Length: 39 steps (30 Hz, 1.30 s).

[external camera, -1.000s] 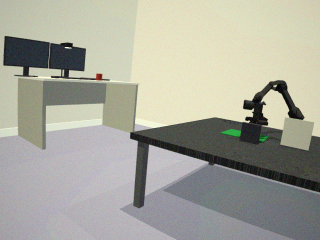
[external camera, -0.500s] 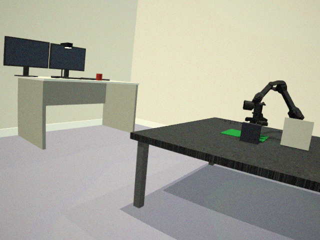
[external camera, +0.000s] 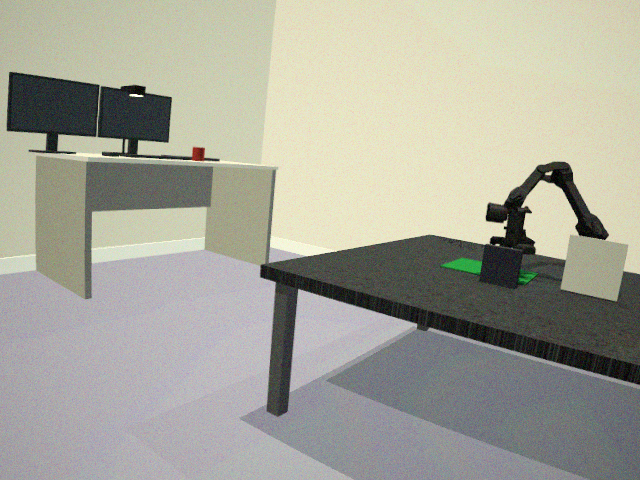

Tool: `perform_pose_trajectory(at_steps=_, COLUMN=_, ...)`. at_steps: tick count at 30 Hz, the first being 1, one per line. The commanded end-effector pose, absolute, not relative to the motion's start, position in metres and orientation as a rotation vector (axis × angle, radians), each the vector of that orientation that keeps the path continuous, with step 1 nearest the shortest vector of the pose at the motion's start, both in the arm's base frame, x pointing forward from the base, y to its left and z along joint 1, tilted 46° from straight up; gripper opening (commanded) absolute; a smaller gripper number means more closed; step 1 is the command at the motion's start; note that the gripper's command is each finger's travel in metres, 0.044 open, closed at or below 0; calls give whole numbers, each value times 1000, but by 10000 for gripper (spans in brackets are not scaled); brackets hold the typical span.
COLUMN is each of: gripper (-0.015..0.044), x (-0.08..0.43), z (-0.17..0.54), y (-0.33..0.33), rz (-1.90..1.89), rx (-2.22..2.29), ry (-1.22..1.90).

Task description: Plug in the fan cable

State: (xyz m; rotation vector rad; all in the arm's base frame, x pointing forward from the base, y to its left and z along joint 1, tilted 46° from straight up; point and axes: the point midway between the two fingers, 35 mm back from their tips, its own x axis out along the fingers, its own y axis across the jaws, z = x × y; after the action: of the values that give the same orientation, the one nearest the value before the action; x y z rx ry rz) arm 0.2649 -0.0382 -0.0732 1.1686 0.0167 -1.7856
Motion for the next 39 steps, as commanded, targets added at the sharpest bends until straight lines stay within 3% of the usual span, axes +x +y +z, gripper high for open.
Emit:
perform_pose_trajectory(at_steps=1, gripper=0, x=264, z=-75, y=-42, rz=-1785, rx=1160, ry=13)
perform_pose_trajectory(at_steps=8, gripper=0, x=264, z=-78, y=-45, rz=-1785, rx=1160, ry=13)
perform_pose_trajectory(at_steps=18, gripper=260, x=265, z=-76, y=-41, rz=-1785, rx=1169, ry=16)
perform_pose_trajectory(at_steps=32, gripper=260, x=268, z=-36, y=-2, rz=-1786, rx=1163, ry=16)
perform_pose_trajectory(at_steps=39, gripper=260, x=217, z=5, y=-31, rz=-1788, rx=1157, ry=17)
